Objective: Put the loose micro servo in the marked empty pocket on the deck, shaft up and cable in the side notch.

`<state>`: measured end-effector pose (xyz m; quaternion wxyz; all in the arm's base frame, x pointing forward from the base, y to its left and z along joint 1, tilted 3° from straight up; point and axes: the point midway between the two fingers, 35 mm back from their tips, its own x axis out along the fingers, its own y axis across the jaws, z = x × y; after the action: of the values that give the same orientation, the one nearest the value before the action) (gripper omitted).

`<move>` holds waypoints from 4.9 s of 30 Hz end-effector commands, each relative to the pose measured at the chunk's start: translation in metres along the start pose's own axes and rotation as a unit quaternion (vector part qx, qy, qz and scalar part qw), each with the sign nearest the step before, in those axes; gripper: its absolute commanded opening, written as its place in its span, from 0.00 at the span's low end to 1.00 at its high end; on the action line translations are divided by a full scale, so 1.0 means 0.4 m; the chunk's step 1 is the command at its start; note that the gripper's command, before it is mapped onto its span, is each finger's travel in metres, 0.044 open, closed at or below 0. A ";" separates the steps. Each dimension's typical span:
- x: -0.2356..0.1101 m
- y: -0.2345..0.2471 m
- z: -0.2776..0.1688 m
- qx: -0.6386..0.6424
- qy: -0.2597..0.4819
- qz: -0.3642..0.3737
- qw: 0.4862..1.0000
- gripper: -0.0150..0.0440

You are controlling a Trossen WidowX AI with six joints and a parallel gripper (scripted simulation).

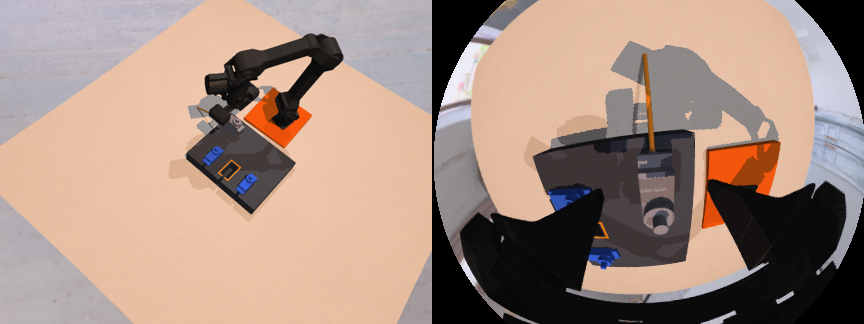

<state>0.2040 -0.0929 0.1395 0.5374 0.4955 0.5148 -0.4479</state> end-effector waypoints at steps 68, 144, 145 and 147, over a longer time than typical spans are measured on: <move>-0.038 0.086 -0.083 0.001 0.000 0.000 1.000 0.25; -0.039 0.076 -0.294 -0.722 0.003 0.003 0.692 0.25; -0.039 0.076 -0.294 -0.722 0.003 0.003 0.692 0.25; -0.039 0.082 -0.294 -0.722 0.003 0.003 0.692 0.25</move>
<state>0.2209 0.0272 0.1592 0.7296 -0.0370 0.6801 0.0621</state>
